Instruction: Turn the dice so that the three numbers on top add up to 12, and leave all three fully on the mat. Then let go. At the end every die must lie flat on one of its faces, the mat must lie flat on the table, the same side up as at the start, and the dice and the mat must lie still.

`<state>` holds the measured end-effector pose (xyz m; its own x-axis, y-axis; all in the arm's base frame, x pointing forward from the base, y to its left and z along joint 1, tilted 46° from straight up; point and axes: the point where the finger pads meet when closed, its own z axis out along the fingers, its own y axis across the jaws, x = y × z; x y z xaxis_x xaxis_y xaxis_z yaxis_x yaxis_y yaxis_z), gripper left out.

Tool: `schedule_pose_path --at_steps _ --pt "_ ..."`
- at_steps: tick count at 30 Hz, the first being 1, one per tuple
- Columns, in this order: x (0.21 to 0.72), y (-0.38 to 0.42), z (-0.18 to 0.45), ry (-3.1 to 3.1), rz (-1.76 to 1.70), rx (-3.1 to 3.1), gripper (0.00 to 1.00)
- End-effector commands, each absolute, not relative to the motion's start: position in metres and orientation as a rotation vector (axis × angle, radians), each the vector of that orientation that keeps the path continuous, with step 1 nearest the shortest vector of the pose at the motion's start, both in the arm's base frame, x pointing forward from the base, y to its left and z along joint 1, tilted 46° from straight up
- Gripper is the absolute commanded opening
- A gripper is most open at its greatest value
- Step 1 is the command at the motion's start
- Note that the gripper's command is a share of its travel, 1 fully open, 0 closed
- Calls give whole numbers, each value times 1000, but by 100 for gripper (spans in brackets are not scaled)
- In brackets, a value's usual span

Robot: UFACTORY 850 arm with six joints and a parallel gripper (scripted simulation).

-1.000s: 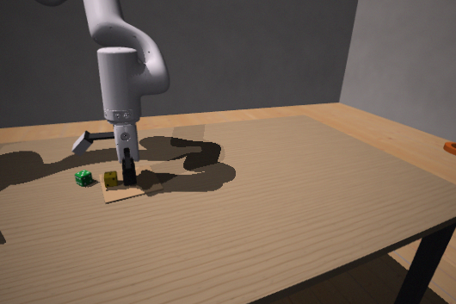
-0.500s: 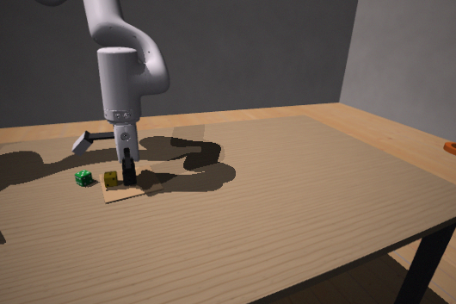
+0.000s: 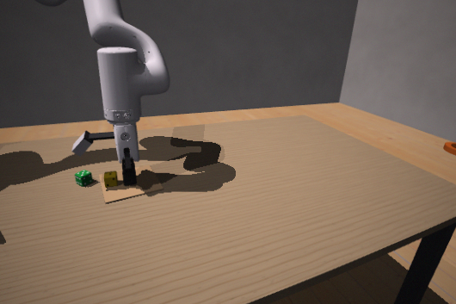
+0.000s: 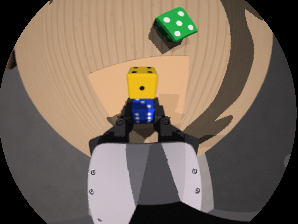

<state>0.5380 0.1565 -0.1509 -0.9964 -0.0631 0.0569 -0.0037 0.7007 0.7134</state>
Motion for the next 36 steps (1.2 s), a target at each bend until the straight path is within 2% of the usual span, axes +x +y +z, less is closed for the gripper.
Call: schedule_pose_path --at_steps 1,6,7,9,10,14,15,36 --pt "539 156 -150 -2827 -1185 55 31" --pt "539 156 -150 -2827 -1185 55 35" --pt "539 156 -150 -2827 -1185 55 39" --pt "539 156 -150 -2827 -1185 55 39" --pt "539 156 -150 -2827 -1185 55 43" --pt "539 156 -150 -2827 -1185 55 43" --pt "539 156 -150 -2827 -1185 55 47" --pt "541 139 -133 -2827 -1185 55 47"
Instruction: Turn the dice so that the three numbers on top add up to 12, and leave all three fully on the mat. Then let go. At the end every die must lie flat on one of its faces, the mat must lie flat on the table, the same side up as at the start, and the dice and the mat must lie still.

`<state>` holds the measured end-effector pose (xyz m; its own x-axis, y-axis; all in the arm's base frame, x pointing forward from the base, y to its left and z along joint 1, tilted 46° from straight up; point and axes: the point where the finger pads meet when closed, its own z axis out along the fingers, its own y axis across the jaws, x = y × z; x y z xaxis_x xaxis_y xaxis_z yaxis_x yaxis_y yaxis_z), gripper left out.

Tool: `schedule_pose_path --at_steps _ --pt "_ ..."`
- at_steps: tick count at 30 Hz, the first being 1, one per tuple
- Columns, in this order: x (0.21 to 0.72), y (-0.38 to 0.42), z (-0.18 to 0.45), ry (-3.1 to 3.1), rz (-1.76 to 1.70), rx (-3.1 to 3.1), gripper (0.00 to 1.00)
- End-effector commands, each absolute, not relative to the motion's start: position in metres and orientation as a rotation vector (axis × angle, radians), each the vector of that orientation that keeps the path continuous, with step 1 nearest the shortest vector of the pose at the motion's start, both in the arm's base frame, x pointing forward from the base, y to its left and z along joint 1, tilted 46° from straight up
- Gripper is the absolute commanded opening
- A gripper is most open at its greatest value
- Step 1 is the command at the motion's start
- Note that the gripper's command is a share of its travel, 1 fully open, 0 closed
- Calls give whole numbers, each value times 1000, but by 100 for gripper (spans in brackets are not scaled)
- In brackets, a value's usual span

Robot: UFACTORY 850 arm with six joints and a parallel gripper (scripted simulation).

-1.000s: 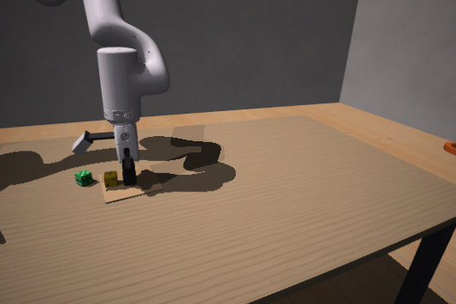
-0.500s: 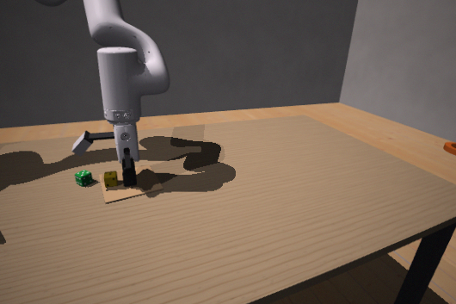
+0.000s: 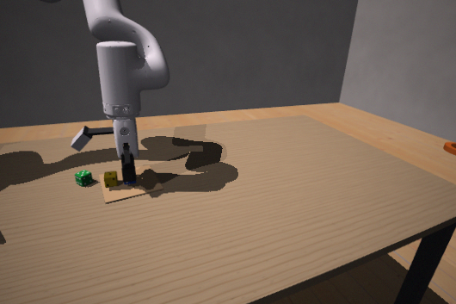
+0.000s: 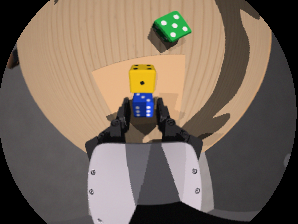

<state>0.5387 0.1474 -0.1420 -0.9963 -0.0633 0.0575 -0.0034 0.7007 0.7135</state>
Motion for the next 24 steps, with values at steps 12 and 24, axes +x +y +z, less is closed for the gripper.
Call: schedule_pose_path --at_steps 12,24 --pt "545 102 -97 -2827 -1185 55 47" --pt "546 92 -87 -2827 -1185 55 100"
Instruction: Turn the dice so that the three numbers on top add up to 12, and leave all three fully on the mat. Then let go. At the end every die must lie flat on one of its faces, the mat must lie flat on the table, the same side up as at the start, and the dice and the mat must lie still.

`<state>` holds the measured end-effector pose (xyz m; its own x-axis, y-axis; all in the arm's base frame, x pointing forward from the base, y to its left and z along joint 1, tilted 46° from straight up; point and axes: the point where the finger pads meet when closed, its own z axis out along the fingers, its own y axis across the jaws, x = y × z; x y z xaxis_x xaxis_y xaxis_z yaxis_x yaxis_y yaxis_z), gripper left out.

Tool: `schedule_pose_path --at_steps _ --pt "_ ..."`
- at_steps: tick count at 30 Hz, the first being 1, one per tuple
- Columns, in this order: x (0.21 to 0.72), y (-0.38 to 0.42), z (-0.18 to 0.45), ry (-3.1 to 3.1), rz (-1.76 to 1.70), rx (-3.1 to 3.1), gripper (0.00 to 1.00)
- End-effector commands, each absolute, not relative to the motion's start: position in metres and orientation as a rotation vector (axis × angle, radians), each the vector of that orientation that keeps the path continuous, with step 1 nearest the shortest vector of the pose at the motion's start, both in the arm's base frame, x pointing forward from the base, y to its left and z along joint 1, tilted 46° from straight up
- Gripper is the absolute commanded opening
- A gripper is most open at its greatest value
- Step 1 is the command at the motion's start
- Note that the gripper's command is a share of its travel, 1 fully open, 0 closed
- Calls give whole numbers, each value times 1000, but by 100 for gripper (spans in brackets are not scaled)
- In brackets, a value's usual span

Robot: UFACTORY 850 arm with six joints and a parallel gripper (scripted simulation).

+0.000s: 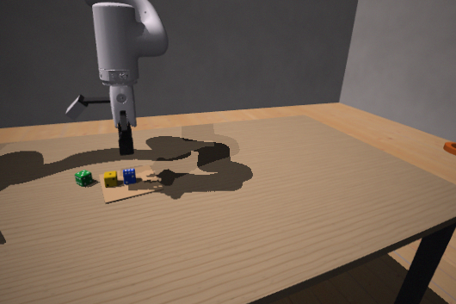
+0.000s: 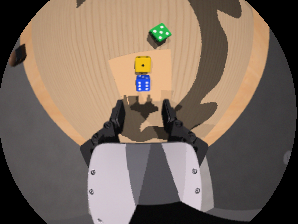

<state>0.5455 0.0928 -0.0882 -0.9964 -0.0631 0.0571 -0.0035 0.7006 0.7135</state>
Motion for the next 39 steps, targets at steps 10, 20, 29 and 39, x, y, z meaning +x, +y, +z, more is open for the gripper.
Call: schedule_pose_path --at_steps 10,20,29,39 --pt "546 92 -87 -2827 -1185 55 100" --pt "546 92 -87 -2826 -1184 48 100" --pt "540 94 -86 -2771 -1154 -165 100" --pt "527 97 -84 -2635 -1082 -538 100"
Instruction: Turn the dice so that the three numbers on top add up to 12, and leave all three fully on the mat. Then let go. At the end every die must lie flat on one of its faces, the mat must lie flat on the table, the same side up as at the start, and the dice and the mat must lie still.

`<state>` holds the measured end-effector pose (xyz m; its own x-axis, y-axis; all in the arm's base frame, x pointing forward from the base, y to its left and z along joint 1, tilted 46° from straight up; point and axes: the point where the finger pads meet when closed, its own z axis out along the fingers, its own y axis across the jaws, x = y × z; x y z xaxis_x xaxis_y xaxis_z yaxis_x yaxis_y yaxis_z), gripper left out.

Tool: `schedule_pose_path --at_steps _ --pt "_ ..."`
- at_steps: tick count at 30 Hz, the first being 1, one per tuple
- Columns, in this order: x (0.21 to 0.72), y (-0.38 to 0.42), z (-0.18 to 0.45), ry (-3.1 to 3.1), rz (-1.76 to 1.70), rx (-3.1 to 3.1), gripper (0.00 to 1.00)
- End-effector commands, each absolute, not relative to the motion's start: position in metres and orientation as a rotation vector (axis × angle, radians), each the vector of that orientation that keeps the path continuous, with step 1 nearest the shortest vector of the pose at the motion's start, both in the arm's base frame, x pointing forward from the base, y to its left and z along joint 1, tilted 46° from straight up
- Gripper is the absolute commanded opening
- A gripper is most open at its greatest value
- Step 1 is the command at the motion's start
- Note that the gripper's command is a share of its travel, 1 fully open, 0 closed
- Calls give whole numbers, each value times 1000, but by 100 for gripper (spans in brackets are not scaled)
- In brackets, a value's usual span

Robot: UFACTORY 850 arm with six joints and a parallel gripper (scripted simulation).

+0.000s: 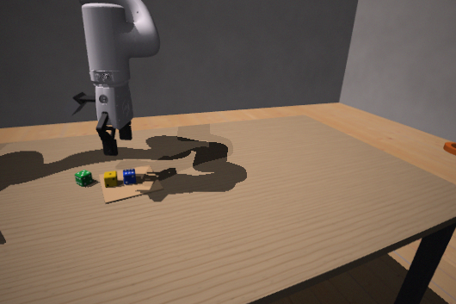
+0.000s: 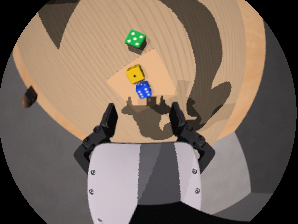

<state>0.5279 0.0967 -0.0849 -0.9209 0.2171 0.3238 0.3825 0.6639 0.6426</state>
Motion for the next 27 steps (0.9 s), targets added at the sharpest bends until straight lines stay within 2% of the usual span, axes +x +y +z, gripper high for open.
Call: schedule_pose_path --at_steps 1,27 --pt "524 97 -83 -2594 -1061 -629 100" --pt "482 105 -76 -1904 -729 -1569 100"
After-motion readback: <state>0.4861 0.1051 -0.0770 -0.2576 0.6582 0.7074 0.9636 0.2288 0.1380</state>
